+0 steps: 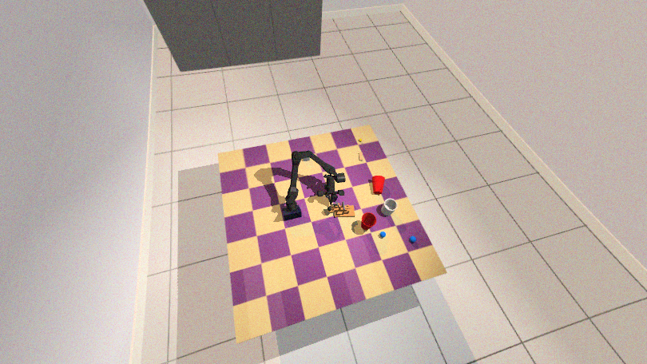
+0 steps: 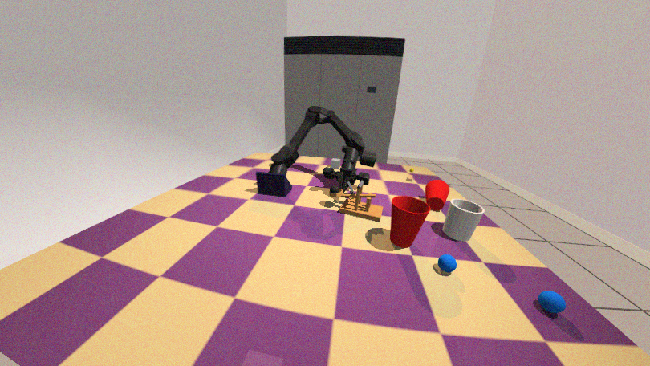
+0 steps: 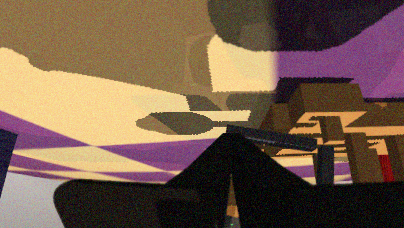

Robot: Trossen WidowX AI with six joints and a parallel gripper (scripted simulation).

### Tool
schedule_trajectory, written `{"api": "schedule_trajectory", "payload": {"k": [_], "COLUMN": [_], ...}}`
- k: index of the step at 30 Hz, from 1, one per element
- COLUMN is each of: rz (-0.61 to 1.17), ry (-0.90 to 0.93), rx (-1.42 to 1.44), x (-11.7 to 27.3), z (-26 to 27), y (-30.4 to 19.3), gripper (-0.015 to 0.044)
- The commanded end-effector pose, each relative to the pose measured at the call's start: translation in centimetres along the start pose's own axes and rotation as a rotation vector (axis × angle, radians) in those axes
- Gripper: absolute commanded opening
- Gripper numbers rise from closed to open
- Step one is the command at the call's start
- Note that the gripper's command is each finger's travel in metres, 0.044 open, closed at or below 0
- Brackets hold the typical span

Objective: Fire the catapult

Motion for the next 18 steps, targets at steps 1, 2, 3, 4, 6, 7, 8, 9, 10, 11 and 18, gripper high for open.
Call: {"api": "schedule_trajectory", "payload": {"k": [1, 2, 3, 4, 6, 7, 8, 9, 10, 11, 18], "rz": [-0.005, -0.005, -0.005, -0.005, -0.005, -0.005, -0.004, -0.004, -0.003, -0.003, -0.009], "ry": [0.017, 0.017, 0.017, 0.017, 0.015, 0.013, 0.01, 0.007, 0.004, 0.002, -0.015], "rx": [0.004, 0.004, 0.004, 0.004, 0.005, 0.005, 0.005, 0.006, 0.006, 0.006, -0.007], "x": [-1.3, -1.3, -1.3, -1.3, -0.3, 1.1, 2.7, 4.4, 6.2, 7.9, 10.6], "z": [0.3, 0.3, 0.3, 0.3, 0.0, -0.4, -0.6, -0.8, -0.9, -0.8, -0.7], "y": [1.0, 1.0, 1.0, 1.0, 0.7, 0.3, -0.2, -0.8, -1.4, -2.0, -3.1], "gripper": [0.0, 0.0, 0.0, 0.0, 0.0, 0.0, 0.0, 0.0, 0.0, 0.0, 0.0026]}}
Point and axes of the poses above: the point midway between the two fingers, 35 mm back from their tips, its own x axis back along the fingers, its own z axis across the jaws, y = z × x, the point moved 2 cm from there along x, back along the fingers, and after that the axes turned 1 degree about x, right-handed, at the moved point
